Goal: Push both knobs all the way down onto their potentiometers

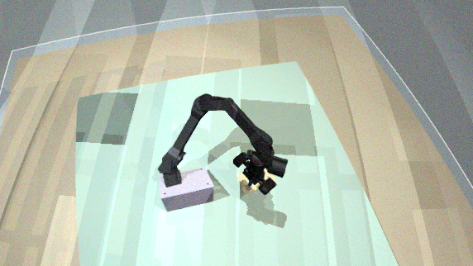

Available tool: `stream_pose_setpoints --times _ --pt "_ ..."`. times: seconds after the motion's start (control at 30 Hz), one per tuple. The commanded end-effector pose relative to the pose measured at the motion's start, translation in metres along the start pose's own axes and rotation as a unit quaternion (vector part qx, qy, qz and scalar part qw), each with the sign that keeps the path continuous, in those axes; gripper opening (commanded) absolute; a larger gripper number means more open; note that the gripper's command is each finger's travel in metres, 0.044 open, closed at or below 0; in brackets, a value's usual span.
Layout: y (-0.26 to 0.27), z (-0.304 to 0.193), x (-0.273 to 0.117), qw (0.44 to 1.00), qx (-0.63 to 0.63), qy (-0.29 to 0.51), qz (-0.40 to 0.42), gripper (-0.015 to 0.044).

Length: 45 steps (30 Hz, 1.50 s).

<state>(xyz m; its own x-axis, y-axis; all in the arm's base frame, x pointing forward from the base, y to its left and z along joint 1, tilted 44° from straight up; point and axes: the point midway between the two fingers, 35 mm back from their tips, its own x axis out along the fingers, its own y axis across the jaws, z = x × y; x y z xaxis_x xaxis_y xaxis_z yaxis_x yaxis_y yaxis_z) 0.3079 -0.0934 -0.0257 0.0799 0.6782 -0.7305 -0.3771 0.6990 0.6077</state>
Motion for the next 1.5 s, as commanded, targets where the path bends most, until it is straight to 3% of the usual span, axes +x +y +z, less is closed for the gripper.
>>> stream_pose_setpoints --times 0.0,1.47 --pt "0.0005 -0.0006 0.0012 1.0 0.003 -0.001 0.002 0.0" --pt "0.0006 -0.0006 0.009 1.0 0.003 -0.002 0.002 0.0"
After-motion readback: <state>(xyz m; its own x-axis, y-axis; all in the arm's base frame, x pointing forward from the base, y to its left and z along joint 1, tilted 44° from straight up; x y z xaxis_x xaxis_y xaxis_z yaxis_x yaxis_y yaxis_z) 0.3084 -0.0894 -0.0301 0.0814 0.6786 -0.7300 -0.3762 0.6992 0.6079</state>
